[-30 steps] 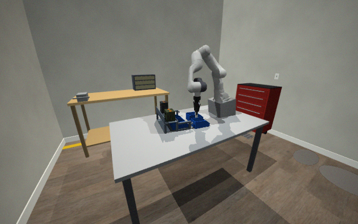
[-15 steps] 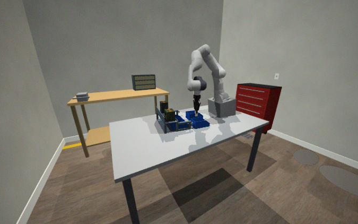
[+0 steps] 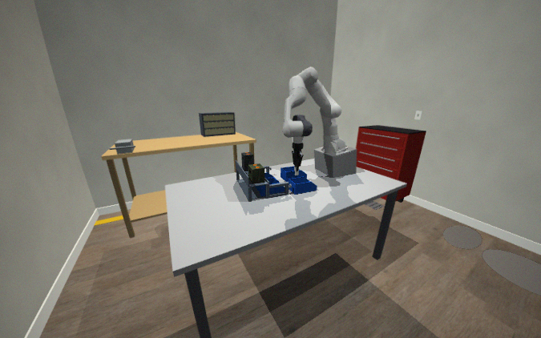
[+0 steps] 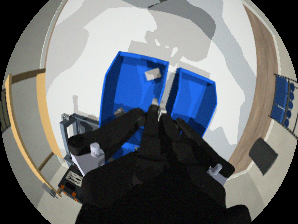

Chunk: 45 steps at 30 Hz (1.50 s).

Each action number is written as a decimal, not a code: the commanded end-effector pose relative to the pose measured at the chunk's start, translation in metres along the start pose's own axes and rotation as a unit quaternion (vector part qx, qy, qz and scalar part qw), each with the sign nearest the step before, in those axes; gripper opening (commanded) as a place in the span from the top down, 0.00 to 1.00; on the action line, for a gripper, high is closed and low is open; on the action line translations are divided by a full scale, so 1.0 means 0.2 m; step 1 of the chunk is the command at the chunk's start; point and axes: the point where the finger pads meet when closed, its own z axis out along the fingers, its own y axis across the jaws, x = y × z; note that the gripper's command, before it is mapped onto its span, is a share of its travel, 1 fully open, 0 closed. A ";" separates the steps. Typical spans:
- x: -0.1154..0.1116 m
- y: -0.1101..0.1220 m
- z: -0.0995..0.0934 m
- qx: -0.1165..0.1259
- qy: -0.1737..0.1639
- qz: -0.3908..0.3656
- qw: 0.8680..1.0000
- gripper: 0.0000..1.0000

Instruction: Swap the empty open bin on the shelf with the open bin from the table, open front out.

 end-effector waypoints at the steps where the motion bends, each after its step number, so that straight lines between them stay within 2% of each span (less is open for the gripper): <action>1: 0.01 -0.01 -0.01 0.003 0.002 -0.003 1.000 1.00; 20: 0.01 -0.03 -0.01 0.003 0.002 -0.003 1.000 1.00; 24: 0.02 -0.13 -0.01 0.003 0.002 -0.003 1.000 1.00; 30: 0.04 -0.38 0.00 0.003 0.002 -0.002 1.000 1.00; 32: 0.04 -0.38 0.00 0.003 0.002 -0.002 1.000 1.00; 38: 0.06 -0.60 0.01 0.003 0.002 -0.002 1.000 1.00; 41: 0.07 -0.66 0.01 0.003 0.002 -0.002 1.000 1.00; 45: 0.07 -0.69 0.01 0.003 0.002 -0.002 1.000 1.00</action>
